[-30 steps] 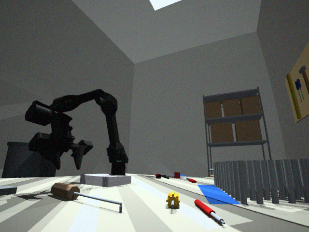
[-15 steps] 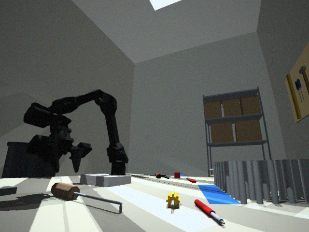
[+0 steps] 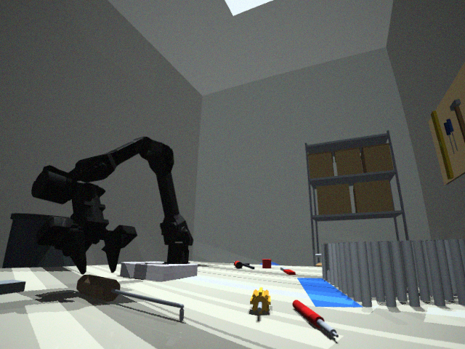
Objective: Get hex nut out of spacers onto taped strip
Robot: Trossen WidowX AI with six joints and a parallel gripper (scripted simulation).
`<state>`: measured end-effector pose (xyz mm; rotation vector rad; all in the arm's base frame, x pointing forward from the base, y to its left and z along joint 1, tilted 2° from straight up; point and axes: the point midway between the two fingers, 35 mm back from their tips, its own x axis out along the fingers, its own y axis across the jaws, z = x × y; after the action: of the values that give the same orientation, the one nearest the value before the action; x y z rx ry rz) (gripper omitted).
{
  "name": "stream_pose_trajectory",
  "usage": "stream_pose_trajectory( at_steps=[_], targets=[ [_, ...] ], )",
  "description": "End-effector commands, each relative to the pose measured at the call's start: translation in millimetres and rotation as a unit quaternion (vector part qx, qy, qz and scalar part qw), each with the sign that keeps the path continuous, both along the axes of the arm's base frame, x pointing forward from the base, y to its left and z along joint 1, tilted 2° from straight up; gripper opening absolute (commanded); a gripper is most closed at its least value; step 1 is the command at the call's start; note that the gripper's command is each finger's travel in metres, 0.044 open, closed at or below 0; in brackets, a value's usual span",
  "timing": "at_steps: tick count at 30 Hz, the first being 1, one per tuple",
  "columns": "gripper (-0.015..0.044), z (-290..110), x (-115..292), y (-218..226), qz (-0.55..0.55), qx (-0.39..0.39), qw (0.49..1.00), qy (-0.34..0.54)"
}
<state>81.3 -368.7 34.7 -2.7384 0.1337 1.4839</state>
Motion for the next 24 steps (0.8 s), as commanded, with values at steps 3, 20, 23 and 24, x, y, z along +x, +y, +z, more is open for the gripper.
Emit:
stream_pose_trajectory(
  at_steps=[3,20,23,24],
  targets=[
    [0.028,-11.8,0.3,1.9,-0.002,0.005,1.0,-0.002],
    [0.028,-36.9,0.1,3.5,-0.002,0.005,1.0,-0.002],
    [0.0201,-36.9,0.1,3.5,-0.002,0.005,1.0,-0.002],
    [0.0195,-36.9,0.1,3.5,-0.002,0.005,1.0,-0.002]
  ],
)
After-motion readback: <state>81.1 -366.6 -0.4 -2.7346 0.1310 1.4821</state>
